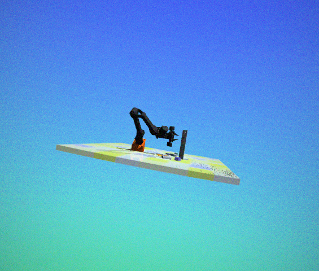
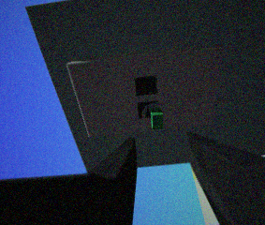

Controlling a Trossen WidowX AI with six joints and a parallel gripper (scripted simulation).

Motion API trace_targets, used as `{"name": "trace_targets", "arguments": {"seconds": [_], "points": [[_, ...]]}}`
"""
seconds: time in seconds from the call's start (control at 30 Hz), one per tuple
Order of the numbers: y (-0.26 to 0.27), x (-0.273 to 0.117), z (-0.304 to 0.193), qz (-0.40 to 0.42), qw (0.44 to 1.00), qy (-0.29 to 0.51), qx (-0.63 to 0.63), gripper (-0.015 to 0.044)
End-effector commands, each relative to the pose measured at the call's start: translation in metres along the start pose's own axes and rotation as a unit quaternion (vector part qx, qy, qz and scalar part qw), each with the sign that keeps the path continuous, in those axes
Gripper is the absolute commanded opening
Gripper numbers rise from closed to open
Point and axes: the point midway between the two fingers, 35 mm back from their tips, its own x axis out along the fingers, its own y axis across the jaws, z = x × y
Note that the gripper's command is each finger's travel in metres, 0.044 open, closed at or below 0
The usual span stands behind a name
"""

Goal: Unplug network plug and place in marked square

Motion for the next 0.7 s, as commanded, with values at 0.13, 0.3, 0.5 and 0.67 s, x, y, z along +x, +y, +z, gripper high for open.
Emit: {"name": "trace_targets", "arguments": {"seconds": [0.13,0.3,0.5,0.67], "points": [[0.001,0.011,0.005,0.000,1.000,-0.003,0.000,0.0156],[0.001,0.017,0.006,0.001,1.000,-0.003,0.000,0.0156],[0.001,0.024,0.007,0.001,1.000,-0.003,0.000,0.0156],[0.000,0.029,0.008,0.001,1.000,-0.003,0.000,0.0156]]}}
